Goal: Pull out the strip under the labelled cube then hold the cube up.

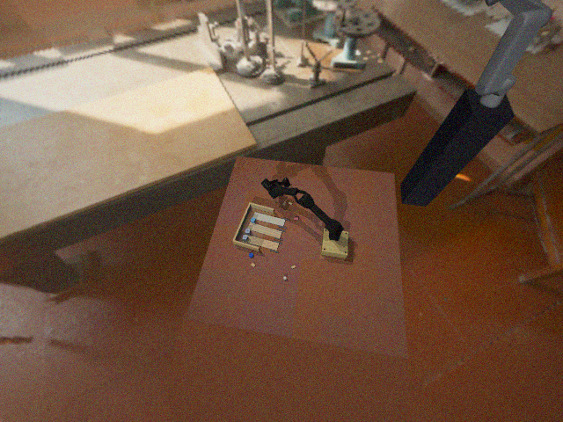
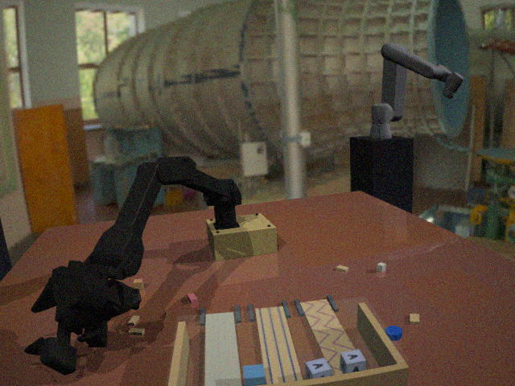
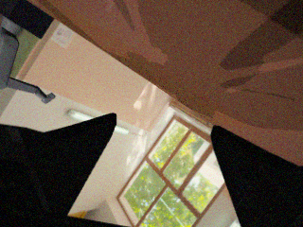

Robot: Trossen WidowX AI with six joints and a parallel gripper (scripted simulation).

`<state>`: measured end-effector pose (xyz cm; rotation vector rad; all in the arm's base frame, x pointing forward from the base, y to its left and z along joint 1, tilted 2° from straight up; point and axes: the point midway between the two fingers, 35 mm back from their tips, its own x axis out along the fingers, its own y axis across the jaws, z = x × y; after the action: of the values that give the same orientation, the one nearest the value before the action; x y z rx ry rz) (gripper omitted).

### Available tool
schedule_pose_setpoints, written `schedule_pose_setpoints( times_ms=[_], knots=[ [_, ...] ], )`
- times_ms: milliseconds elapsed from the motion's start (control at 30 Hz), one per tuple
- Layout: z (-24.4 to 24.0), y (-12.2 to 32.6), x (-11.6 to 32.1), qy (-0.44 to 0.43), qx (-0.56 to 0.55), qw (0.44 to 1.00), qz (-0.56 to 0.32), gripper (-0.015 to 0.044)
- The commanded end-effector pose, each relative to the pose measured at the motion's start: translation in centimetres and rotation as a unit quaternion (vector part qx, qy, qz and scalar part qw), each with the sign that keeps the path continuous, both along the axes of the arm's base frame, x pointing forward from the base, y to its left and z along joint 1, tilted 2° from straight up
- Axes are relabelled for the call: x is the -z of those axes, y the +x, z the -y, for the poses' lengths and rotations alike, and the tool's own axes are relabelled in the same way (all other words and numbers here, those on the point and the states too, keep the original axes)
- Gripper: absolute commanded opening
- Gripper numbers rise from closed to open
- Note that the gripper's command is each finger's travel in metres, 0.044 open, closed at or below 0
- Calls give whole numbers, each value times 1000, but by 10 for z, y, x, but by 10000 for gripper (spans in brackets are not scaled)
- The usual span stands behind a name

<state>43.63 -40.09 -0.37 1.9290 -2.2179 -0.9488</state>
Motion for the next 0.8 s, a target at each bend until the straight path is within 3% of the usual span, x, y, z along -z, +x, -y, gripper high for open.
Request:
schedule_pose_setpoints(
  times_ms=[0,300,433,567,767],
  knots=[
    [0,0,-3,0,0,1000,0,400],
    [-6,5,-24,0,-2,999,34,400],
    [-46,23,-59,19,-6,976,219,400],
    [-93,31,-91,64,7,916,395,400],
    [-154,28,-122,143,47,808,569,400]
  ],
)
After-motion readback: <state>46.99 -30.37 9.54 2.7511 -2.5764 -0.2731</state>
